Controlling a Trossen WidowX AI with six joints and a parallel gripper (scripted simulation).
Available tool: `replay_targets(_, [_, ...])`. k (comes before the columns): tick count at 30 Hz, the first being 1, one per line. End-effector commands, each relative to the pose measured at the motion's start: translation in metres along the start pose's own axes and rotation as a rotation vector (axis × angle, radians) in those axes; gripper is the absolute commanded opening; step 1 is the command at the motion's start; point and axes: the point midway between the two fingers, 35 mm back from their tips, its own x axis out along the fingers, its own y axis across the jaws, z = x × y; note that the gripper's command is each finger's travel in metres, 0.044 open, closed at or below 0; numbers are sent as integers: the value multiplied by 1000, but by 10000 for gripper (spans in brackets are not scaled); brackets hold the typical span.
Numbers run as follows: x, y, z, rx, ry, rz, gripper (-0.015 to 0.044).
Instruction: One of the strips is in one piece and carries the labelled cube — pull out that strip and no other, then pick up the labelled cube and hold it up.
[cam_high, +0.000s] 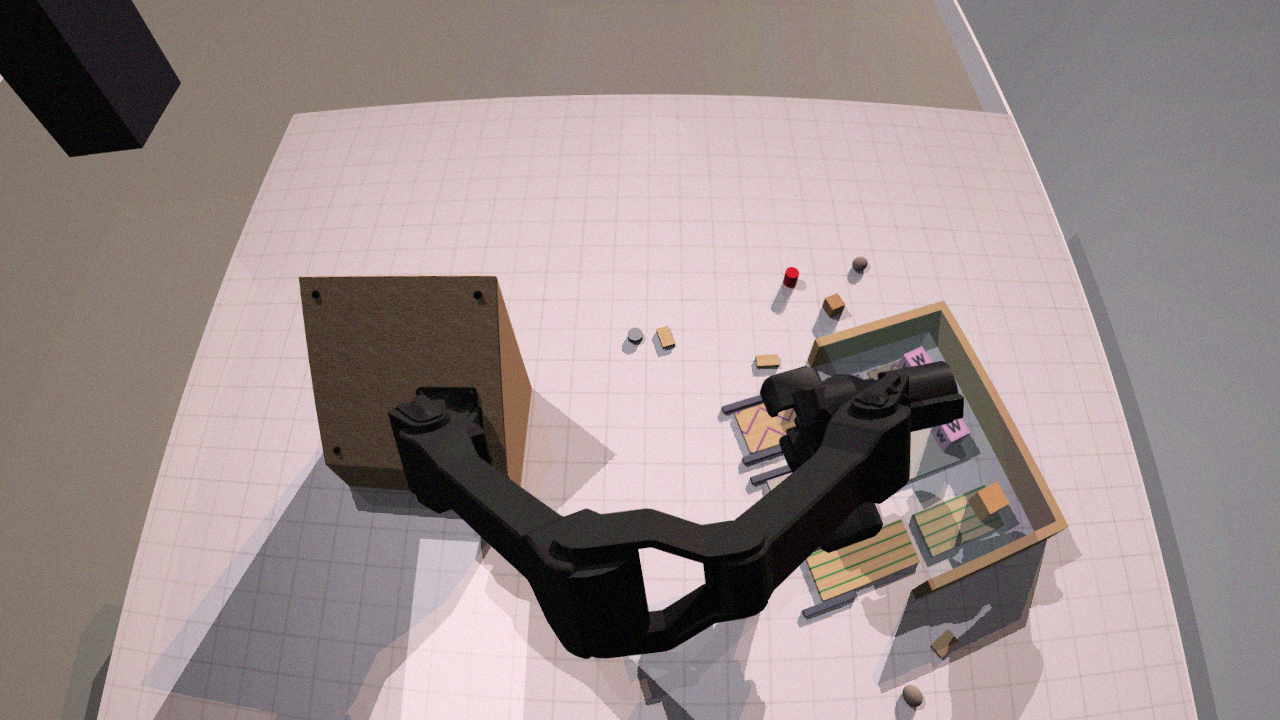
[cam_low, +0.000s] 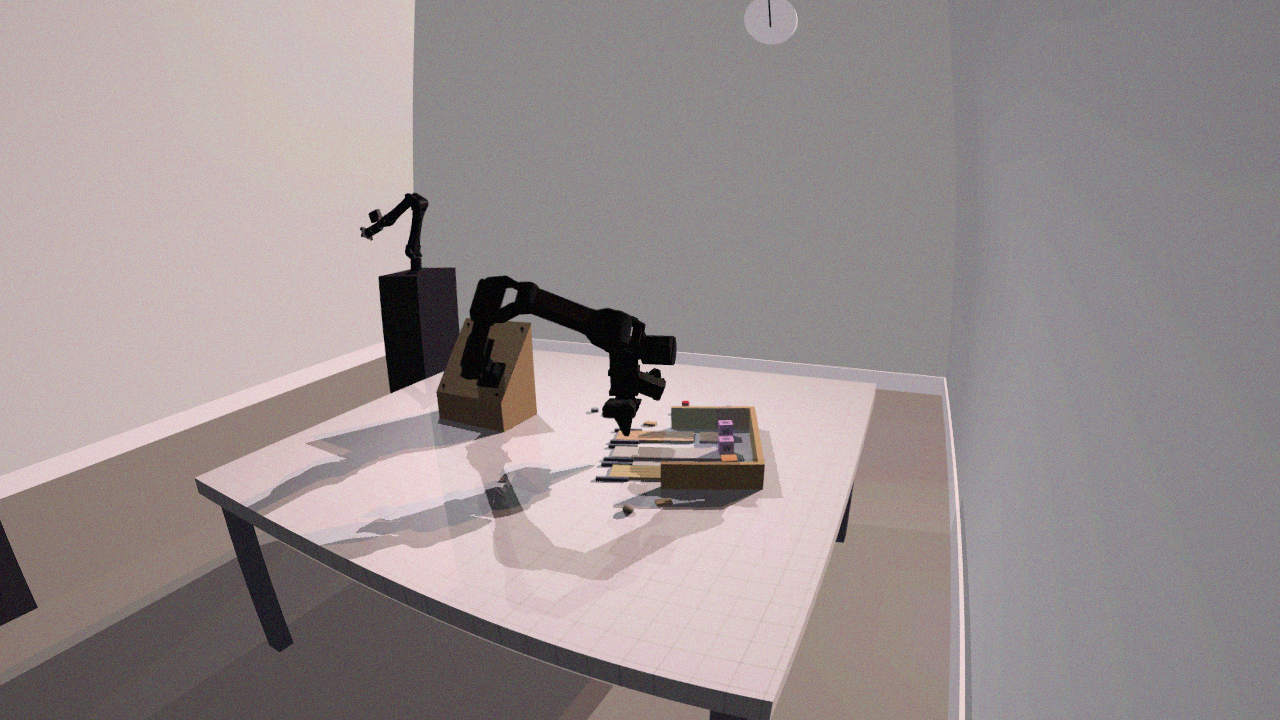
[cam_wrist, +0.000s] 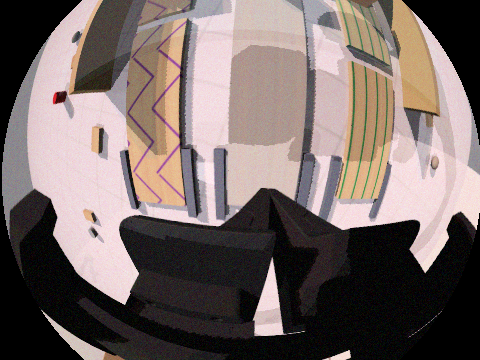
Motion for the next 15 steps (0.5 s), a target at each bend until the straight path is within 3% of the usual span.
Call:
replay_targets(1, [10,1,-1,-11,8,-4,0])
replay_targets(15, [32,0,-2,-11,9,-7,0])
